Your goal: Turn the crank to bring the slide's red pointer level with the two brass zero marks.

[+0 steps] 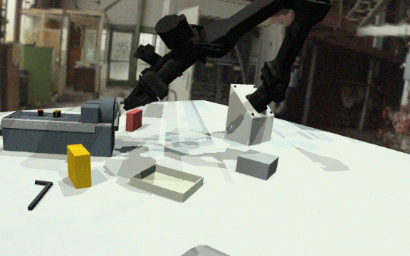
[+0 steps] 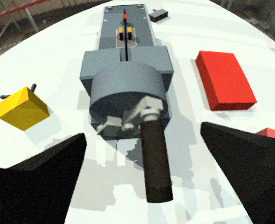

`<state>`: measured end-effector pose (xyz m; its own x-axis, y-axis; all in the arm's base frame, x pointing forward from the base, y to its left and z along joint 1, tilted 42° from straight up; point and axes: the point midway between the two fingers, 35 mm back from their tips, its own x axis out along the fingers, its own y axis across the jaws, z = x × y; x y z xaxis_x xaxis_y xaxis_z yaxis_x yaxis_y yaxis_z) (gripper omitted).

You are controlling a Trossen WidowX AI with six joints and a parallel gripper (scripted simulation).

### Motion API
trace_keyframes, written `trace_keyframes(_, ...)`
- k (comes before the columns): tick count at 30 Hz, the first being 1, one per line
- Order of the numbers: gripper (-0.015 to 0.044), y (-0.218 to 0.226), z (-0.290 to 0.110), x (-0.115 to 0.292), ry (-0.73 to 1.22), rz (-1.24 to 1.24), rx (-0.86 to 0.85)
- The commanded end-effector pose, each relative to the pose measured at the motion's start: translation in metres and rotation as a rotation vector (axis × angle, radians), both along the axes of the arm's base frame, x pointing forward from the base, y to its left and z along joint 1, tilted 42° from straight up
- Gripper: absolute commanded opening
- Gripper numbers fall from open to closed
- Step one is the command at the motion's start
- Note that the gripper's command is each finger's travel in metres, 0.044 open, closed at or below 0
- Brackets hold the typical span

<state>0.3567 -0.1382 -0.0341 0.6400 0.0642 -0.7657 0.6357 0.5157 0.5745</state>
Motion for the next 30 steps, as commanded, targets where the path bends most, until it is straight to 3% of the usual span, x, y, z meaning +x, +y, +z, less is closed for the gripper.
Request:
trace_keyframes(1,0.044,0.0061,-0.0091,-0.0036,0.014,-0.006,0.006)
trace_keyframes(6,0.044,0.0099,-0.0128,-0.0033,0.014,-0.006,0.006)
trace_keyframes(23,0.0,0.0099,-0.0128,-0.0033,0.014,-0.006,0.006)
trace_keyframes(30,0.0,0.0094,-0.0118,-0.0021,0.013,-0.006,0.006)
